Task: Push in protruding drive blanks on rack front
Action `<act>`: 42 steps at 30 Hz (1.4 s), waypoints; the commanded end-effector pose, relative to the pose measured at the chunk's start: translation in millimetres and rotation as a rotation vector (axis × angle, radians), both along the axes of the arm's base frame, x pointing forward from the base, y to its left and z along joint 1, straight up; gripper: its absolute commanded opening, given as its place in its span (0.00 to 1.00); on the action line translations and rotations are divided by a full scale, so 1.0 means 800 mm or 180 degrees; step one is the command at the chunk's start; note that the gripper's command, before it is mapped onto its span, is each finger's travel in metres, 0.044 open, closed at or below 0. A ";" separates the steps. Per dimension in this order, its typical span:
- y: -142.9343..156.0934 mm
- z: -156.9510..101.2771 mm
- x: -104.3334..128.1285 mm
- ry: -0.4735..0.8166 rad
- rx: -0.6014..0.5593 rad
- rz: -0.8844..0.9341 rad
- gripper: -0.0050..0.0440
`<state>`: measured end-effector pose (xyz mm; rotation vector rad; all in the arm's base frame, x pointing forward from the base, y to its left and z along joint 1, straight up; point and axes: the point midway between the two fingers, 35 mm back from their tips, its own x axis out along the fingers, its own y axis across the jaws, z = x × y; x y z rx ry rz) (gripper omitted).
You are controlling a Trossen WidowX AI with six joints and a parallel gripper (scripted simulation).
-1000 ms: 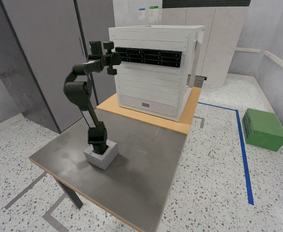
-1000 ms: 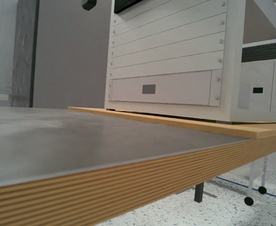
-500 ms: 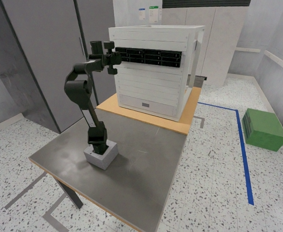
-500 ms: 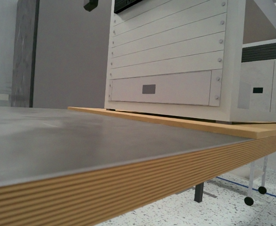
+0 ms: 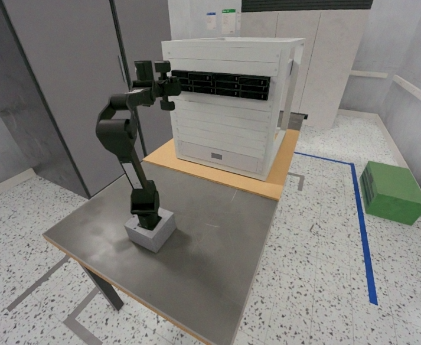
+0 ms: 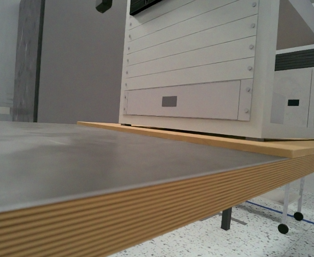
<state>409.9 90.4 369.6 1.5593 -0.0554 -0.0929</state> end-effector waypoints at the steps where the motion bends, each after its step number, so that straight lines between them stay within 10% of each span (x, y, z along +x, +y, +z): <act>1: -0.002 0.013 0.008 -0.0073 0.0036 -0.0005 0.00; 42: -0.004 0.014 0.023 -0.0073 0.0036 -0.0005 0.00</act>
